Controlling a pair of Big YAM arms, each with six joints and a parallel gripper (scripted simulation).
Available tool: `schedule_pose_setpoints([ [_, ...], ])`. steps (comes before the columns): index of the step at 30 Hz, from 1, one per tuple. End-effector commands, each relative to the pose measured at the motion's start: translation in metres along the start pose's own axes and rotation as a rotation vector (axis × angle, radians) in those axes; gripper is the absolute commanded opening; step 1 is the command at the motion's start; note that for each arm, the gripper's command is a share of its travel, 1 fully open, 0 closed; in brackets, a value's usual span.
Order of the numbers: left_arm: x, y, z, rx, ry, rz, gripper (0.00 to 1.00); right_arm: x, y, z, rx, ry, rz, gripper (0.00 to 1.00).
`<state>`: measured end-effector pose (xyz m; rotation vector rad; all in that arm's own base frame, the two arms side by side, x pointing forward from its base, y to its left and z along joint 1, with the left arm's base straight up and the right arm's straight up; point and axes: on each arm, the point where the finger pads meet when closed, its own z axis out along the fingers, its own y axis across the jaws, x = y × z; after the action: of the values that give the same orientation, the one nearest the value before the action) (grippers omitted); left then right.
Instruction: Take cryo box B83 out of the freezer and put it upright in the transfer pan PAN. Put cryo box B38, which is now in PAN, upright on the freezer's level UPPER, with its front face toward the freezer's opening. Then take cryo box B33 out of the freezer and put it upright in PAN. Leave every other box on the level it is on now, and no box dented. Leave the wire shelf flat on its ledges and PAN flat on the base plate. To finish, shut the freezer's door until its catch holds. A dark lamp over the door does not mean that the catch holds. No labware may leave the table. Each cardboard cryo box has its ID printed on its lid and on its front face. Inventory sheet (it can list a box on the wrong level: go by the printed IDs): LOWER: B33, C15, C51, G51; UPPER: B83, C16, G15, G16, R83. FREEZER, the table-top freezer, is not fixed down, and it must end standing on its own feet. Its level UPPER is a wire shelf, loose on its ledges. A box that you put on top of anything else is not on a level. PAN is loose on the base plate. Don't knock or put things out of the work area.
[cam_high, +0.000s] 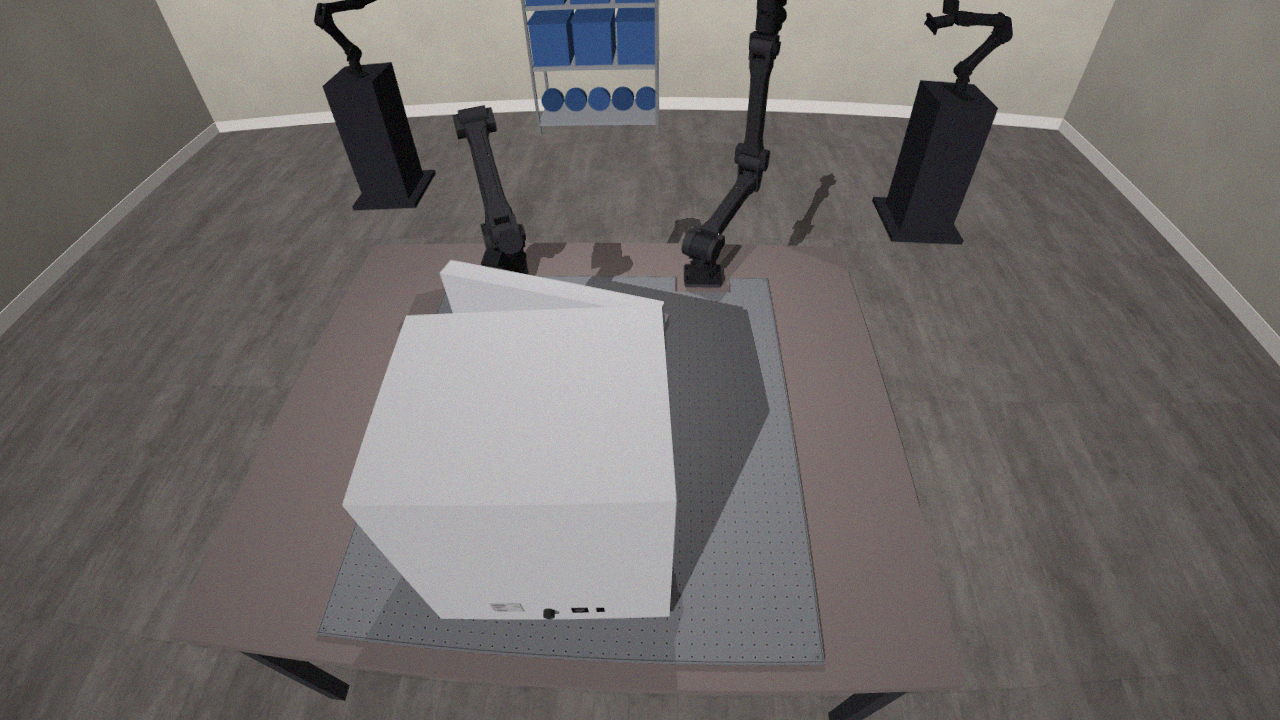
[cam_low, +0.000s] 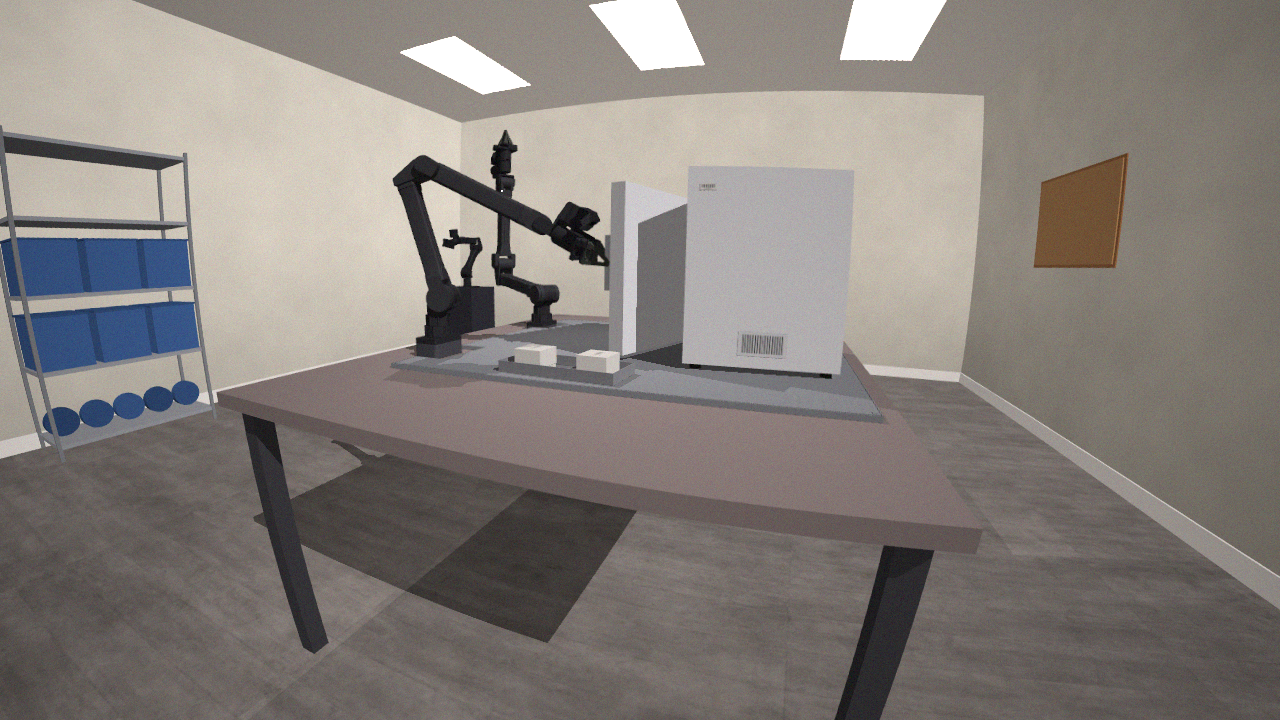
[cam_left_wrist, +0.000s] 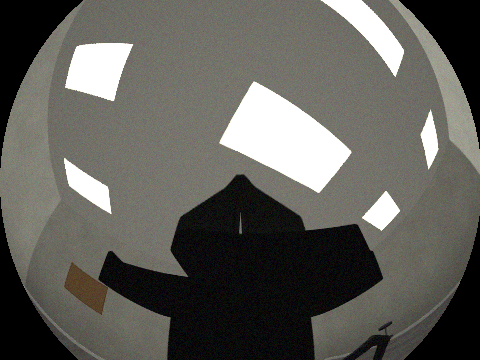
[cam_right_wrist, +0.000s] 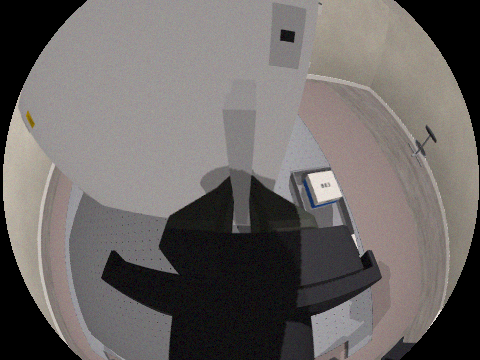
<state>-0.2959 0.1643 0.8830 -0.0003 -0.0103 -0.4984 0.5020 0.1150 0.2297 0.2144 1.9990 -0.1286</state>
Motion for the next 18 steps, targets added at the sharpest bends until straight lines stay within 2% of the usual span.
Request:
schedule_pose_setpoints([
  [1,0.013,0.001,0.001,-0.002,0.037,-0.013,0.00,-0.041,0.006,0.011,-0.030,-0.059,0.011,0.00],
  [18,0.013,0.001,0.001,-0.002,0.037,-0.013,0.00,-0.058,-0.001,0.048,-0.108,-0.064,-0.034,0.00],
])
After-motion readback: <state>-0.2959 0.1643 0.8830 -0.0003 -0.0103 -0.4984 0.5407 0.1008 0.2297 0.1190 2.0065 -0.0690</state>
